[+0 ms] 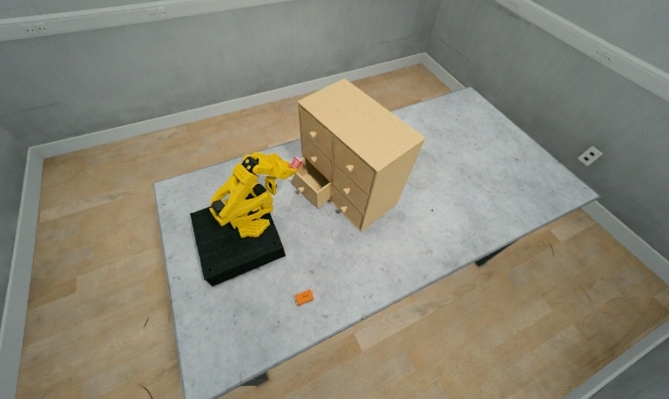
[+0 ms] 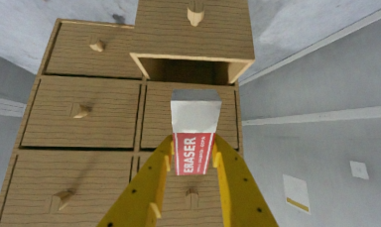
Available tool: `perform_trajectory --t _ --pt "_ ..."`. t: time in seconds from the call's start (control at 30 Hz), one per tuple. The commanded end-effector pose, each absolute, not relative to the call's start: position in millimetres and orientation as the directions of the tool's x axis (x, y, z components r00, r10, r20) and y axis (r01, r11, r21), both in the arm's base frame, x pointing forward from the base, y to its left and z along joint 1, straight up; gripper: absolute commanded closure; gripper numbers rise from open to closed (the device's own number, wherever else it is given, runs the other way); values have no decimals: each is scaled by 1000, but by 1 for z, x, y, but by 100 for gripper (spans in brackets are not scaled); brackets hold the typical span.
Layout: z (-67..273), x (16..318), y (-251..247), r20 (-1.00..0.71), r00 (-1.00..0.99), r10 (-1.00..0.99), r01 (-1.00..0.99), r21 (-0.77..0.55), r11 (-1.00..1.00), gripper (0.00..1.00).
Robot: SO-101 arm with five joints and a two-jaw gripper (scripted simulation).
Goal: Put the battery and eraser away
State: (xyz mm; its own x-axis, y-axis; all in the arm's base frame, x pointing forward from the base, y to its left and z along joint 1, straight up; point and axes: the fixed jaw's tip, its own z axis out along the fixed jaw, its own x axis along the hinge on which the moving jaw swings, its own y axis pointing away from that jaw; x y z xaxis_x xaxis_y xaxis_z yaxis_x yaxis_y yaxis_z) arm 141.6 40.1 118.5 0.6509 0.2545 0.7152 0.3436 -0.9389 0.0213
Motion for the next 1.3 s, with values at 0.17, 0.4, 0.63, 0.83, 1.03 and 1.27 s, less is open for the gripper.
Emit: perform_trajectory --t 0.17,0.4,0.63,0.83,1.03,1.27 --pt "120 141 41 715 652 253 346 16 -938 100" --pt "120 141 41 715 652 253 346 16 -938 100" --pt "120 141 41 715 652 253 346 16 -938 100" --pt "120 141 41 715 652 253 346 16 -938 100" --pt "120 144 42 706 660 255 346 15 -938 100" --pt "113 165 50 641 717 274 348 12 -938 100"
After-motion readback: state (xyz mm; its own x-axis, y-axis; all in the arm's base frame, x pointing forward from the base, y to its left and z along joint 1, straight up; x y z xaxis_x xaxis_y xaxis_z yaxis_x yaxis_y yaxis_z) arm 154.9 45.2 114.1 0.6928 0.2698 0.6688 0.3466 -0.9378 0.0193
